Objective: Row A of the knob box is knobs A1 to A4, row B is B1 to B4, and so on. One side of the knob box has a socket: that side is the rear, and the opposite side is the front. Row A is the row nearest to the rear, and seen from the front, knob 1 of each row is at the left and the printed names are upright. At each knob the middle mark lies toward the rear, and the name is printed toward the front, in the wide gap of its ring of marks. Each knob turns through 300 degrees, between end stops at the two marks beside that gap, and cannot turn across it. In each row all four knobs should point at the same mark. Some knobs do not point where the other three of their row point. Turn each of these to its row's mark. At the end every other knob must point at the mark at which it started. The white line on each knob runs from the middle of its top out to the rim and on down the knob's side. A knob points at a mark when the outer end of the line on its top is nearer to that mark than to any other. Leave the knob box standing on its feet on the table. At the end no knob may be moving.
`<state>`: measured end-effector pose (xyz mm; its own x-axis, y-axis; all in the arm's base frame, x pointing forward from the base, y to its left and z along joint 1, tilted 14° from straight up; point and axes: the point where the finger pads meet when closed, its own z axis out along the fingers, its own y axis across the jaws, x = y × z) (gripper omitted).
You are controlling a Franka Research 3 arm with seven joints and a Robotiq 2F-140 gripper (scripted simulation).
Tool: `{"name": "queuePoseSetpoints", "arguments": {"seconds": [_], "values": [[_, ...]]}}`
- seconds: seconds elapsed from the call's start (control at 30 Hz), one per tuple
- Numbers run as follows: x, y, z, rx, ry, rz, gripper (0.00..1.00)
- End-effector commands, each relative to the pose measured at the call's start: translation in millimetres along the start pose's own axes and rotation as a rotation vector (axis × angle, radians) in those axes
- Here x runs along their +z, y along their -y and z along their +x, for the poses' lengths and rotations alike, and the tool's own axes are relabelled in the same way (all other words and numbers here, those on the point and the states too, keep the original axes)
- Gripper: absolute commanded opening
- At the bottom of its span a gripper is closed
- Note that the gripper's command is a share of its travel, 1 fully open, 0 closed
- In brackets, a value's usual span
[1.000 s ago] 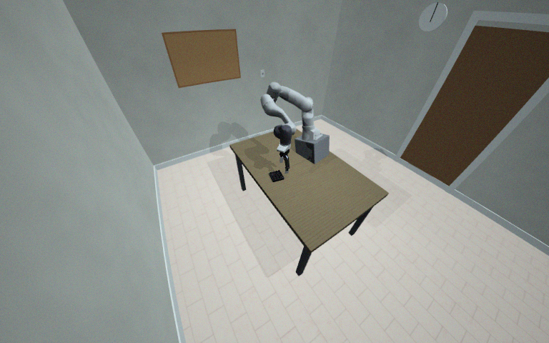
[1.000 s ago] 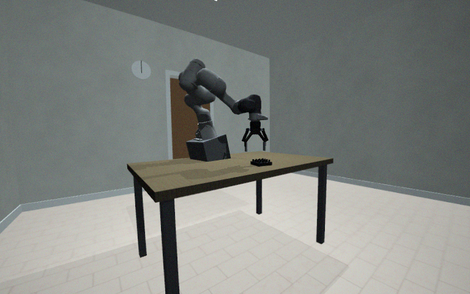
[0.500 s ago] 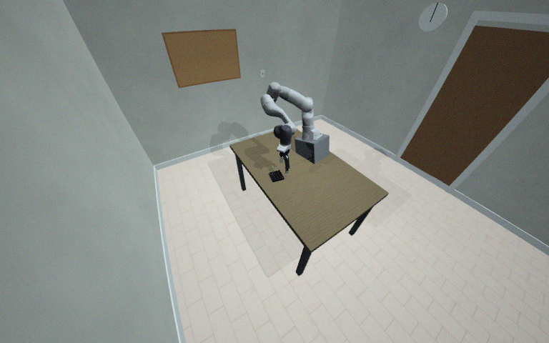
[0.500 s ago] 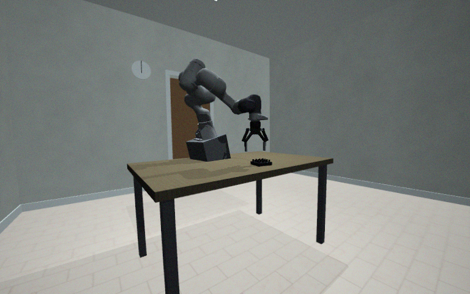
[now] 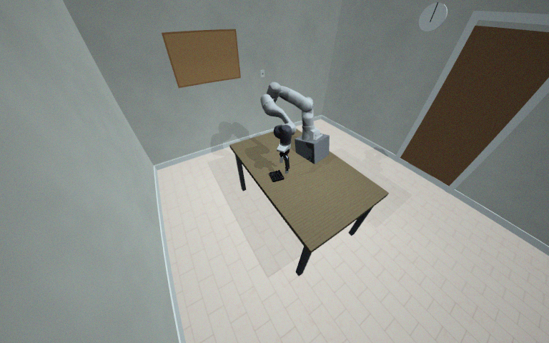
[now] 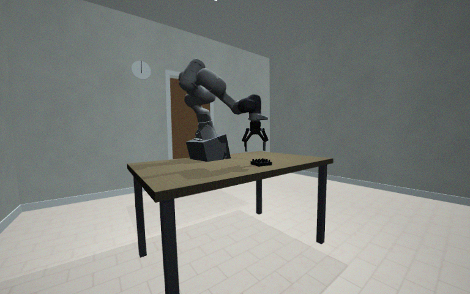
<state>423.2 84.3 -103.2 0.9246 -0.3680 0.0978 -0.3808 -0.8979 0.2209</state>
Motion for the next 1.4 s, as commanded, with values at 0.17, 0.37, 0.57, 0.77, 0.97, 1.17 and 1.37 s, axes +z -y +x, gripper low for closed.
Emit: {"name": "queuePoseSetpoints", "arguments": {"seconds": [0.17, 0.37, 0.57, 0.77, 0.97, 1.17, 1.37], "values": [[-0.8, 0.7, 0.1, 0.004, -0.003, 0.004, 1.00], [-0.8, 0.7, 0.1, 0.004, -0.003, 0.004, 1.00], [-0.8, 0.7, 0.1, 0.004, -0.003, 0.004, 1.00], [-0.8, 0.7, 0.1, 0.004, -0.003, 0.004, 1.00], [-8.2, 17.6, 12.1, 0.077, -0.005, 0.003, 1.00], [-20.9, 43.9, 27.0, 0.188, -0.003, 0.004, 1.00], [-21.2, 44.6, 27.3, 0.190, -0.003, 0.004, 0.12]]}}
